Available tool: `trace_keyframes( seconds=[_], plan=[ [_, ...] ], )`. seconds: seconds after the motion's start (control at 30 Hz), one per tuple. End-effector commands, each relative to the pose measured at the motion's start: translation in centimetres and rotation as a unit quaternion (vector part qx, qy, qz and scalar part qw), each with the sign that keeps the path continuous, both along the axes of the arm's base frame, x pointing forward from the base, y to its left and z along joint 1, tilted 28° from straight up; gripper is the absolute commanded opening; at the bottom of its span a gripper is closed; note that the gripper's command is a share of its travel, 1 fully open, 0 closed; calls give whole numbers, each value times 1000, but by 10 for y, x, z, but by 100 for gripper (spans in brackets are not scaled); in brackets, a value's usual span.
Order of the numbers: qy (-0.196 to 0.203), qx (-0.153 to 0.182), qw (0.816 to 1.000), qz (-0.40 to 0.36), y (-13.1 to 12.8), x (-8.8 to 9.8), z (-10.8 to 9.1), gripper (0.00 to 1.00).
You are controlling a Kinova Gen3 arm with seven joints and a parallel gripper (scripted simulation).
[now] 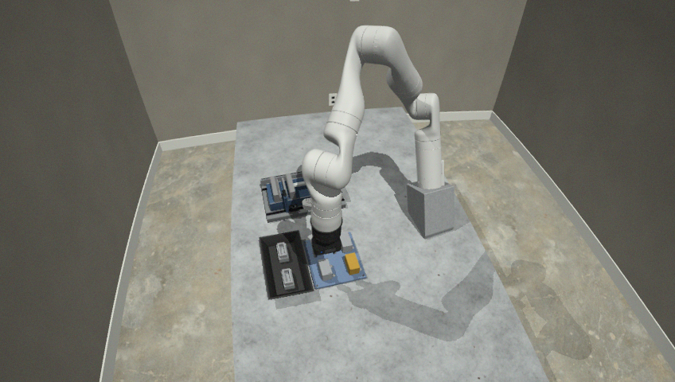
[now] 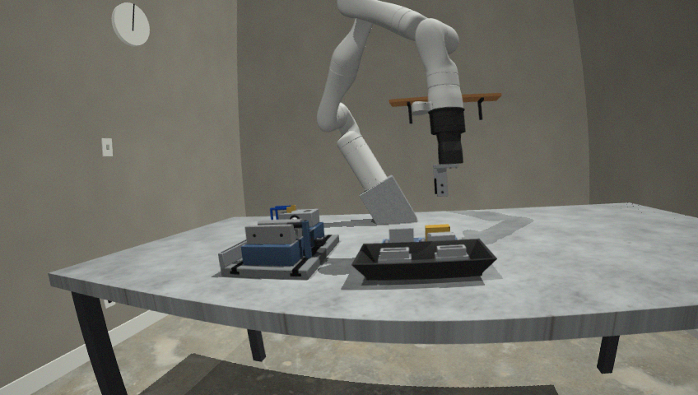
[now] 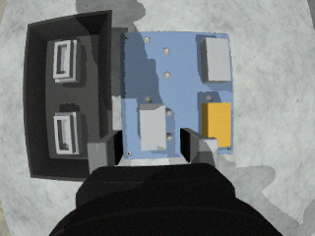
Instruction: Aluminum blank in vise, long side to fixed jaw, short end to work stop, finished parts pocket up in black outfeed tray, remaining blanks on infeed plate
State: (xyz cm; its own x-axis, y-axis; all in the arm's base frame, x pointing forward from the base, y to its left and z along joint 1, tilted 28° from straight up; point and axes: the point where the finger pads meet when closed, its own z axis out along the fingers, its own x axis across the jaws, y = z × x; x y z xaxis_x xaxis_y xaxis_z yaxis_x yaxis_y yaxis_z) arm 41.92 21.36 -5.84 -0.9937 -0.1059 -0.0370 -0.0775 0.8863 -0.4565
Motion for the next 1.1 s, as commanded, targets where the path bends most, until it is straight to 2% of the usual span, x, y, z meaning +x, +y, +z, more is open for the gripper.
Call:
trace_keyframes(
  seconds=[0.0,0.53,1.07],
  plan=[
    [4,-5,1000,-2,-8,-1,-9,100],
    [4,-5,1000,-2,-33,3,-58,100],
    [4,-5,1000,-2,-40,4,-71,100]
  ],
)
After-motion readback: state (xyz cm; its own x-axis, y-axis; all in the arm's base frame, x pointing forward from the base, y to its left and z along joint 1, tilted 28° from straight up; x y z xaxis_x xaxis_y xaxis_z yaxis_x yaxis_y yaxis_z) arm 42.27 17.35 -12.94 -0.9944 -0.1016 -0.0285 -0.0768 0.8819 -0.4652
